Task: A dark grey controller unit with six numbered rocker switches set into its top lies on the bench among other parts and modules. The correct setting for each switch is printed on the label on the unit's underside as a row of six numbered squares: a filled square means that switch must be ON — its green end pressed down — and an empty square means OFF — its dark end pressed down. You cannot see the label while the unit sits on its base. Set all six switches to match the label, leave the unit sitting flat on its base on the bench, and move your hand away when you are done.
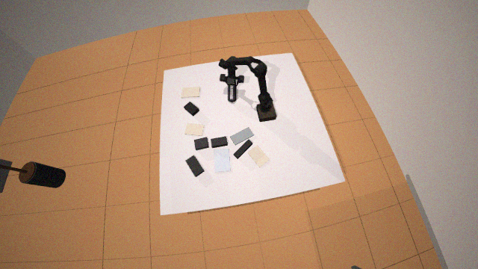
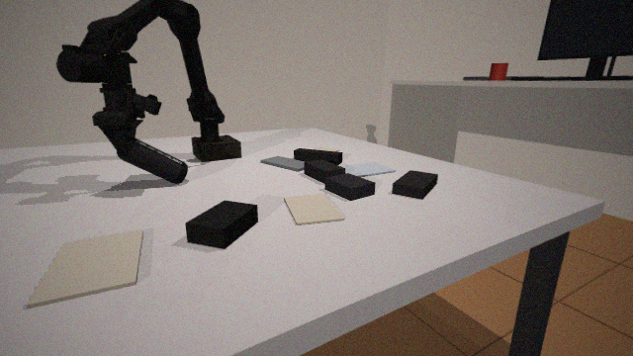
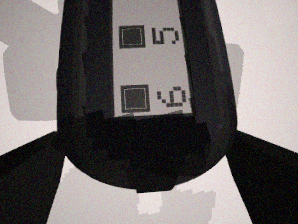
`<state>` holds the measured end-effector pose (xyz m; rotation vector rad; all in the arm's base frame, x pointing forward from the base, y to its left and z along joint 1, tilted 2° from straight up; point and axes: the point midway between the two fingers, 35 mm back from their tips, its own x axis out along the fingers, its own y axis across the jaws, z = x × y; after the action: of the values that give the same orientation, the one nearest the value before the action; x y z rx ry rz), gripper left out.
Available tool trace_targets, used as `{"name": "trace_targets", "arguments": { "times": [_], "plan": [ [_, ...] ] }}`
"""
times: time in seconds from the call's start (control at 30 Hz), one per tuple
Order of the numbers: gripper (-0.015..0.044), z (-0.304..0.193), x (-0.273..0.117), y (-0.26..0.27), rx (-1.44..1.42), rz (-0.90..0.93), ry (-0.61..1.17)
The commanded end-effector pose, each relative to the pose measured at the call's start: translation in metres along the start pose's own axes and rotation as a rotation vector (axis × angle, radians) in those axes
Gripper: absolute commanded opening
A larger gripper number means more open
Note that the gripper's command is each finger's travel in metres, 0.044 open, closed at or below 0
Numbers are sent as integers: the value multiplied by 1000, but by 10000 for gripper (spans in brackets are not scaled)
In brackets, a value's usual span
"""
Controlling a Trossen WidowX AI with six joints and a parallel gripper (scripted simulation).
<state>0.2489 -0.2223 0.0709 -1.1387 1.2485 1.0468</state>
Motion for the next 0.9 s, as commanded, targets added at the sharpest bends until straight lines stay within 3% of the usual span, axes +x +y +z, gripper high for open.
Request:
{"name": "trace_targets", "arguments": {
  "times": [0.0, 0.87],
  "plan": [
    [338, 4, 8, 2, -10, 16, -19],
    [338, -6, 26, 2, -10, 16, -19]
  ]
}}
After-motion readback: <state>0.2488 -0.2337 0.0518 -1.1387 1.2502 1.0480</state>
